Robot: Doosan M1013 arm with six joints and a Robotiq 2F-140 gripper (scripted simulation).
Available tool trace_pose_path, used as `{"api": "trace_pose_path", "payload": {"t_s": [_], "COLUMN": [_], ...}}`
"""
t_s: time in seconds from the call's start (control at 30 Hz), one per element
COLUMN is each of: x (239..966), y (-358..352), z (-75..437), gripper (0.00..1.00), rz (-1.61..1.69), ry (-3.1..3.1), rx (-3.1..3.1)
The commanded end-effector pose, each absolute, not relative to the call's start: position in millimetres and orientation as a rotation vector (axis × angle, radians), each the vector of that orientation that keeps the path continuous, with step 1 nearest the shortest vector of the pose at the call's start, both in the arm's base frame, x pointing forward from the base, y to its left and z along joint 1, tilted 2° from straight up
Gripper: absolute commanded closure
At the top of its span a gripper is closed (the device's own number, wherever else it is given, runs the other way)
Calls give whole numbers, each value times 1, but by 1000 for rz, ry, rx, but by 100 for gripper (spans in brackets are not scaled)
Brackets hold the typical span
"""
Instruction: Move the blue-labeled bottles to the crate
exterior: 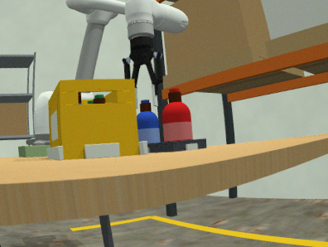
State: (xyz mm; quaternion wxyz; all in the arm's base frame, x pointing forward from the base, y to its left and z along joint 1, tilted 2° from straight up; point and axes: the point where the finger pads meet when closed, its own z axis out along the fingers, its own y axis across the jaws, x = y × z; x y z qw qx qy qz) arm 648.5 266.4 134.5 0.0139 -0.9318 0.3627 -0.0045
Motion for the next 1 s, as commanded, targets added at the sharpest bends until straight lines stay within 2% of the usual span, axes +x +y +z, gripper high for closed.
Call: {"api": "trace_pose_path", "payload": {"t_s": [0.0,0.6,0.63,0.97], "x": [648,648,648,648], "y": [266,266,266,266], "z": [135,135,135,135], "gripper": [62,62,100,100], "rz": [-14,-14,-14,-14], "ry": [1130,1130,1130,1130], "rx": [-2902,-2902,-2902,-2902]}}
